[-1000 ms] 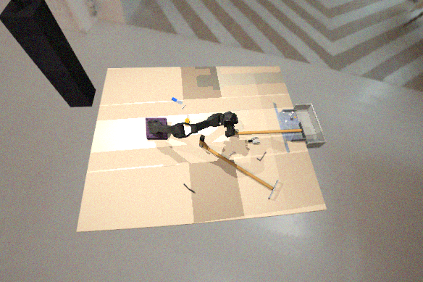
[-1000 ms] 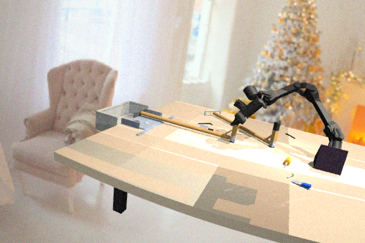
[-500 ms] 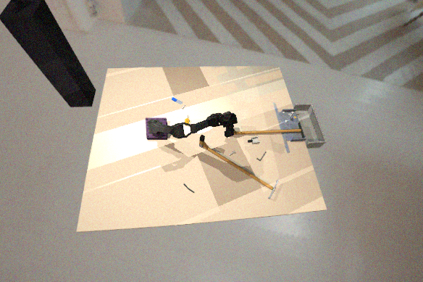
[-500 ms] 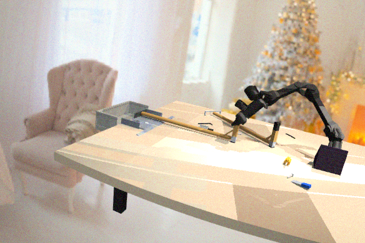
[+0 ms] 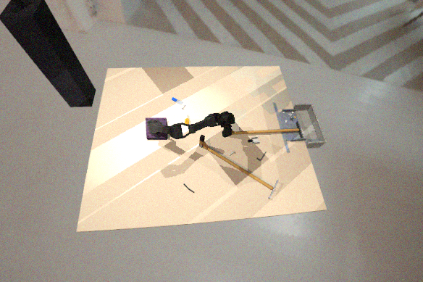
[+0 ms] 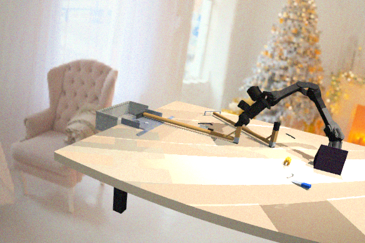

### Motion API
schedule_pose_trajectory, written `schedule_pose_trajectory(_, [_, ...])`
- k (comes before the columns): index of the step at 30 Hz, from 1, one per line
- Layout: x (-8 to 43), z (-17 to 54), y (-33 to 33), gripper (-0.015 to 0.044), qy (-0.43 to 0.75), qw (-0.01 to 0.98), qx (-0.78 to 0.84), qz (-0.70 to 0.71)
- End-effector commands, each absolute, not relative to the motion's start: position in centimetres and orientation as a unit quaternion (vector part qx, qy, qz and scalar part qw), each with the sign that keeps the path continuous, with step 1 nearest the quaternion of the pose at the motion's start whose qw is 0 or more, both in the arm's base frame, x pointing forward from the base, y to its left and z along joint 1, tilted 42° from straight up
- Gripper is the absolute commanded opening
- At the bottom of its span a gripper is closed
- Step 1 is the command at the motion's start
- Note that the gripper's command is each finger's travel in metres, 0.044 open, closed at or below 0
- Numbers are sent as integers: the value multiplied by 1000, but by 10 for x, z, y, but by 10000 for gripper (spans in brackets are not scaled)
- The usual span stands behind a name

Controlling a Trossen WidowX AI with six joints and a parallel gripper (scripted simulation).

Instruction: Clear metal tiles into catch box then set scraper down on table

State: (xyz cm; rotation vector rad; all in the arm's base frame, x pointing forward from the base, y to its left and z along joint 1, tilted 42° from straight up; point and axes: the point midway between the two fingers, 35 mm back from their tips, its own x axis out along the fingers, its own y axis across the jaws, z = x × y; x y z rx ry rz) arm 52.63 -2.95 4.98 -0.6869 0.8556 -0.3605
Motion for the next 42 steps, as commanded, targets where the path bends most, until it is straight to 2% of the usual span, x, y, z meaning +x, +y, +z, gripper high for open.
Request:
schedule_pose_trajectory(1, [524,57,-27,0,397,841,-324,-172])
schedule_pose_trajectory(42, [481,63,-24,0,397,842,-324,-171])
